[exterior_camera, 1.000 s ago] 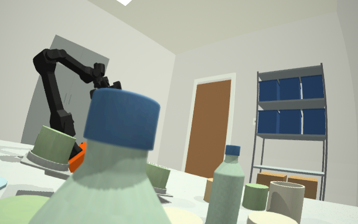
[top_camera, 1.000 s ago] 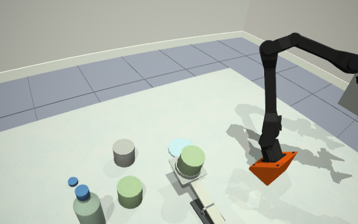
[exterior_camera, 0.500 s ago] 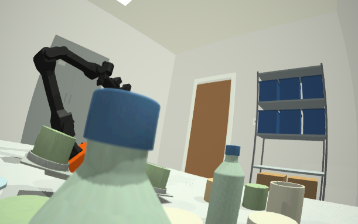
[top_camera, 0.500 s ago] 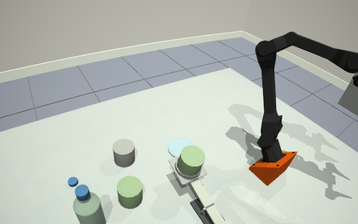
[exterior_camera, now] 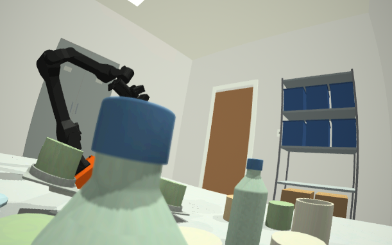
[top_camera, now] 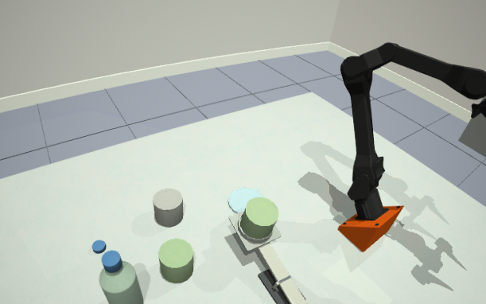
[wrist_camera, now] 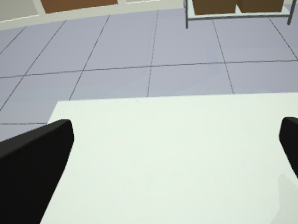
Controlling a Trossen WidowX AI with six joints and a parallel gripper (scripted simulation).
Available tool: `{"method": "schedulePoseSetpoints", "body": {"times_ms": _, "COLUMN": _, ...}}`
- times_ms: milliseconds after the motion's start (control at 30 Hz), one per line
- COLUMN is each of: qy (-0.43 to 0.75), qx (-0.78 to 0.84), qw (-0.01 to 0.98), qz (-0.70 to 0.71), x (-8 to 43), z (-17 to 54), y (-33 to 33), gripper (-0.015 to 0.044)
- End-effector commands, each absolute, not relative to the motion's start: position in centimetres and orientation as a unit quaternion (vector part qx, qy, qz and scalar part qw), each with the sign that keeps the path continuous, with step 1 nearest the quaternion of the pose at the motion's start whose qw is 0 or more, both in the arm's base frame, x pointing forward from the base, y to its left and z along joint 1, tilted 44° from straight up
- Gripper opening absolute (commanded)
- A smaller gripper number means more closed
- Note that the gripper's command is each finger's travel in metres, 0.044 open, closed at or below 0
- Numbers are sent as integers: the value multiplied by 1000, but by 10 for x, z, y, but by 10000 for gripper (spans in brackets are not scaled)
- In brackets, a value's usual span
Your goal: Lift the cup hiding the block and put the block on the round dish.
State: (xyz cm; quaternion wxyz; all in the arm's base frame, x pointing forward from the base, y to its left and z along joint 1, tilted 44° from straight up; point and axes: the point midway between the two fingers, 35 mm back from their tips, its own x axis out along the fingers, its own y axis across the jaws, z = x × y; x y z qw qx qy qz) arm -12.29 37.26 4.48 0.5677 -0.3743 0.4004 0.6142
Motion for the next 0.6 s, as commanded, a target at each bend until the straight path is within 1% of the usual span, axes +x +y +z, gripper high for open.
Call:
{"method": "schedulePoseSetpoints", "body": {"times_ms": 0, "qy": 420, "qx": -377, "qw": 600, "qz": 567, "x": -100, "z": 42, "y": 365, "gripper": 440}}
{"method": "schedulePoseSetpoints", "body": {"times_ms": 567, "qy": 469, "qx": -369, "qw": 737, "qz": 318, "x": 11, "z": 46, "y": 317, "gripper": 440}}
